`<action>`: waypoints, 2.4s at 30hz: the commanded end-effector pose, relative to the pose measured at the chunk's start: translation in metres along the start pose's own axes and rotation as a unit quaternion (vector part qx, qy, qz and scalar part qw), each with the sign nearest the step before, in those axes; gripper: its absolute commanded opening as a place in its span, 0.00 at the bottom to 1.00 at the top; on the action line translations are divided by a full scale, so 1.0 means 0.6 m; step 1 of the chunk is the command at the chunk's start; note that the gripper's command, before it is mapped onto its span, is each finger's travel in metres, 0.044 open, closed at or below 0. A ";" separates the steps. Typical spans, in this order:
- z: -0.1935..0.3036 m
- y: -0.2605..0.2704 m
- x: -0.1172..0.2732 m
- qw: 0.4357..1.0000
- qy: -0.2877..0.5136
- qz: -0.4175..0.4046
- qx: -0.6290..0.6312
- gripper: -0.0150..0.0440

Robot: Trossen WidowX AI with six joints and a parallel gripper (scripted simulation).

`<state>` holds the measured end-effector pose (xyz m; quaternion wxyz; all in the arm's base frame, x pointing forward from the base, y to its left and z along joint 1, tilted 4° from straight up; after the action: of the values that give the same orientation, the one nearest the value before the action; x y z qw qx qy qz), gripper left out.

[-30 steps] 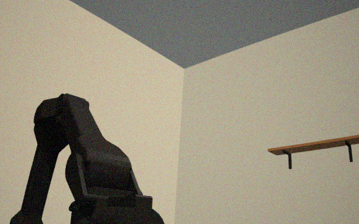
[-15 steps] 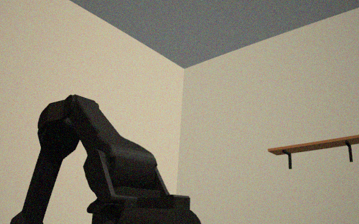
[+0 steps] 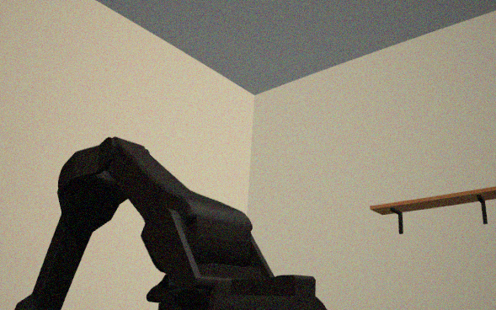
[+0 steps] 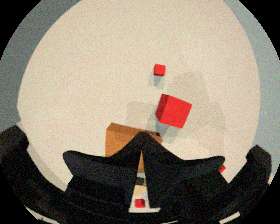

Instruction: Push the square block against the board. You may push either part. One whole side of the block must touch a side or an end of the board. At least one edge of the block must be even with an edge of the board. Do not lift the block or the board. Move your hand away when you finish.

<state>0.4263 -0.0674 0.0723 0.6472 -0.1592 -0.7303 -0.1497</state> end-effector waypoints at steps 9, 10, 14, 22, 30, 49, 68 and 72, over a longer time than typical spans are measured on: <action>-0.009 0.006 -0.098 0.998 0.004 0.003 -0.061 0.25; -0.009 0.006 -0.098 0.998 0.004 0.003 -0.061 0.25; -0.008 0.007 -0.098 0.998 0.004 0.003 -0.061 0.25; 0.001 0.012 -0.098 0.998 0.005 0.003 -0.061 0.25; 0.013 0.018 -0.098 0.998 0.005 0.003 -0.061 0.25; 0.041 0.030 -0.098 0.998 0.006 0.002 -0.061 0.25; 0.071 0.041 -0.098 0.998 0.006 0.002 -0.062 0.25; 0.077 0.043 -0.099 0.998 0.007 0.002 -0.062 0.25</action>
<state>0.4094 -0.0333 0.0131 0.6337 -0.2018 -0.7212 -0.1937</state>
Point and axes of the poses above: the point midway between the two fingers, 35 mm back from their tips, its own x axis back along the fingers, its own y axis across the jaws, z = x × y, the point moved 2 cm from there along x, back along the fingers, and after that the axes turned 14 degrees about x, right-handed, at the moved point
